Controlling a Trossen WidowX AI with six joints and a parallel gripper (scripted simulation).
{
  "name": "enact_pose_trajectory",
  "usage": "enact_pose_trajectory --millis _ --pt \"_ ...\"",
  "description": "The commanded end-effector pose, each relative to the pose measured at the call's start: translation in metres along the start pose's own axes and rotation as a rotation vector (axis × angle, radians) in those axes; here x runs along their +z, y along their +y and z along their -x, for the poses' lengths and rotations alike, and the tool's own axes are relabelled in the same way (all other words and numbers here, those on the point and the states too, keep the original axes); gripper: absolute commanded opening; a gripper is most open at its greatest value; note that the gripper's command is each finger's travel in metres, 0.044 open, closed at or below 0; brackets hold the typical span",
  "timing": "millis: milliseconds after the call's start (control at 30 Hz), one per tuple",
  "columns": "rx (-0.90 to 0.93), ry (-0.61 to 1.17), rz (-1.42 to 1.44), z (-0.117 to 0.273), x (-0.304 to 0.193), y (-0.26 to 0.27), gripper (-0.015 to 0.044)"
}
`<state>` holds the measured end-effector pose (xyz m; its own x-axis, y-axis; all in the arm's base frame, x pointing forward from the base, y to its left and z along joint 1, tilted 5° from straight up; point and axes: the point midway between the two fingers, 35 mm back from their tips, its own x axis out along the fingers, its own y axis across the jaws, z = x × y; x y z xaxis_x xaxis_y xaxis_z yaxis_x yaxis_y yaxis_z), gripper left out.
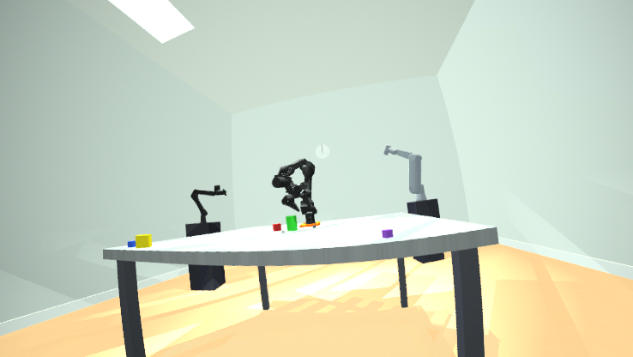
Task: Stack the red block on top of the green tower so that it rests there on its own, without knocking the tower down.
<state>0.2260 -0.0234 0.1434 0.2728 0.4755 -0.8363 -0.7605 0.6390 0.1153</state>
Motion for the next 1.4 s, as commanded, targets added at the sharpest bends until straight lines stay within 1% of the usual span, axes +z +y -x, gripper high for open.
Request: enact_pose_trajectory --millis 0,167,367,467,700,1000,1367 --pt "-0.118 0.086 -0.08 0.02 -0.02 -0.024 0.044" --pt "-0.204 0.234 -0.172 0.046 -0.061 -0.045 0.044" --pt "-0.278 0.422 -0.297 0.083 -0.113 -0.058 0.044" --pt "-0.292 0.469 -0.329 0.092 -0.124 -0.06 0.044" --pt "-0.292 0.469 -0.329 0.087 -0.127 -0.062 0.044" --pt "-0.292 0.468 -0.329 0.046 -0.147 -0.072 0.044" --pt "-0.292 0.468 -0.329 0.038 -0.152 -0.075 0.044"
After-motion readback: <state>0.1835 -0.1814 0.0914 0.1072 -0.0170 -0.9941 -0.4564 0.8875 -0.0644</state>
